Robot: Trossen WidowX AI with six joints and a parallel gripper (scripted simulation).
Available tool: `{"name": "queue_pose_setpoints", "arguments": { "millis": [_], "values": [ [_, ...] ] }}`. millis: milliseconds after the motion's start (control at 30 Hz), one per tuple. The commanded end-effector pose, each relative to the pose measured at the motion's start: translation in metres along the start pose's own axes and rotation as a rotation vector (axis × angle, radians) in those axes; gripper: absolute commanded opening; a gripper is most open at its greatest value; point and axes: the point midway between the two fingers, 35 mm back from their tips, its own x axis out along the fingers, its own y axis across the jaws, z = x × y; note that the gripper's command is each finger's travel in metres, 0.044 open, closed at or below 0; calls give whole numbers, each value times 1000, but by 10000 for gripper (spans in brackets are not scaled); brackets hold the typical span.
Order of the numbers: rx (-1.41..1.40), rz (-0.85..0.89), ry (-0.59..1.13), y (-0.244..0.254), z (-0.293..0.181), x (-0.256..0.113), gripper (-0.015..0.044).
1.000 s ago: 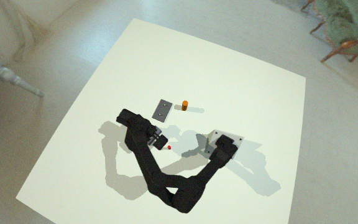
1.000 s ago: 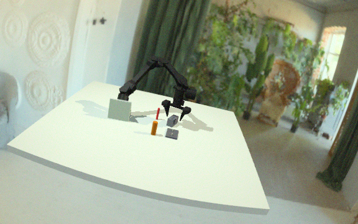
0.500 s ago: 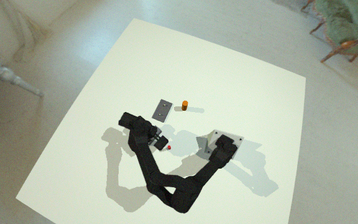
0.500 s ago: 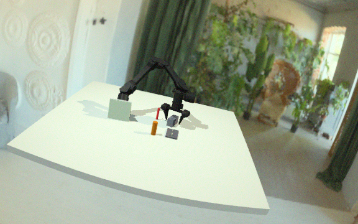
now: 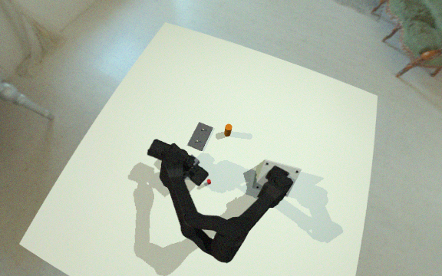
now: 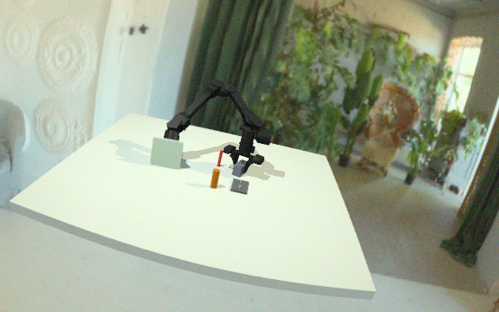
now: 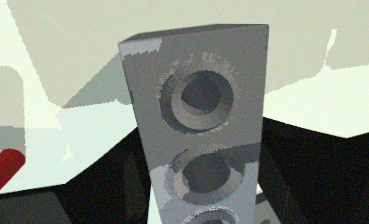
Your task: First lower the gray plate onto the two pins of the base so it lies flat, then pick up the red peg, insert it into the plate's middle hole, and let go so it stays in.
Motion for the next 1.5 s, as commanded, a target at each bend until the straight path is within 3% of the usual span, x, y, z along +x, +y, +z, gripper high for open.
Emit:
{"name": "queue_pose_setpoints", "arguments": {
  "millis": [0, 233, 367, 1467],
  "values": [
    [2, 0, -5, 0, 1, 0, 138],
    [2, 0, -5, 0, 1, 0, 91],
    [2, -1, -4, -1, 1, -4, 0],
    [3, -4, 4, -13, -1, -107, 0]
  ]
}}
